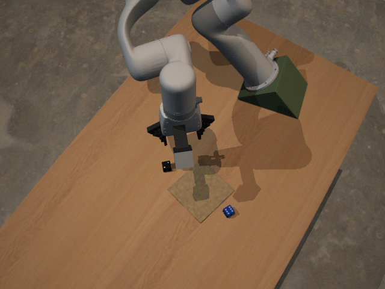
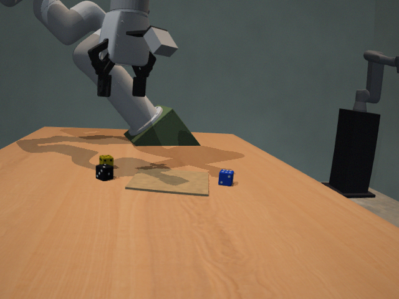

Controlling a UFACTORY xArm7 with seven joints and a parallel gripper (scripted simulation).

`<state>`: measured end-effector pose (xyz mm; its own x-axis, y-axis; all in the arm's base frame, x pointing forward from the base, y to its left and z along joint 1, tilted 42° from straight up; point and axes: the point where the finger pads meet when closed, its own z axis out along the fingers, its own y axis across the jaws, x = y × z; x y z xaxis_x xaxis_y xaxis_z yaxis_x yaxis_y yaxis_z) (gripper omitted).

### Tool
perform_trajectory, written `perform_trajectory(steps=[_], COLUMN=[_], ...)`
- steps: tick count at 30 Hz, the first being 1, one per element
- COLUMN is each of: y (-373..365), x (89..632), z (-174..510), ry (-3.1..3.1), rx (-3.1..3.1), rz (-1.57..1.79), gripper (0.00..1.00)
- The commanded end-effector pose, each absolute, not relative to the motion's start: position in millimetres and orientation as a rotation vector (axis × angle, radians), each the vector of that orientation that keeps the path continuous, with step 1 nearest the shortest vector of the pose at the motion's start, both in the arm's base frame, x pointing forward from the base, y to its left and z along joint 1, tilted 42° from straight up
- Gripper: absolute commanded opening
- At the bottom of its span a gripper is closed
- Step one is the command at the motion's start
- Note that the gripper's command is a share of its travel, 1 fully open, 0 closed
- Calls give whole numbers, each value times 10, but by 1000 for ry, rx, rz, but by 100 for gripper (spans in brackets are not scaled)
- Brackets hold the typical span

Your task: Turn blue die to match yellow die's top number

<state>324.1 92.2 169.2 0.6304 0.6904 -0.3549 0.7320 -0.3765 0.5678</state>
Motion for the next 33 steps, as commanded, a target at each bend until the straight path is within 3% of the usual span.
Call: perform_trajectory(steps=[1, 33], y=[936, 285], x=[3246, 3511], z=[1700, 920], ry=[1109, 1108], rx=[2140, 2141], rz=[-70, -76], gripper=[100, 100])
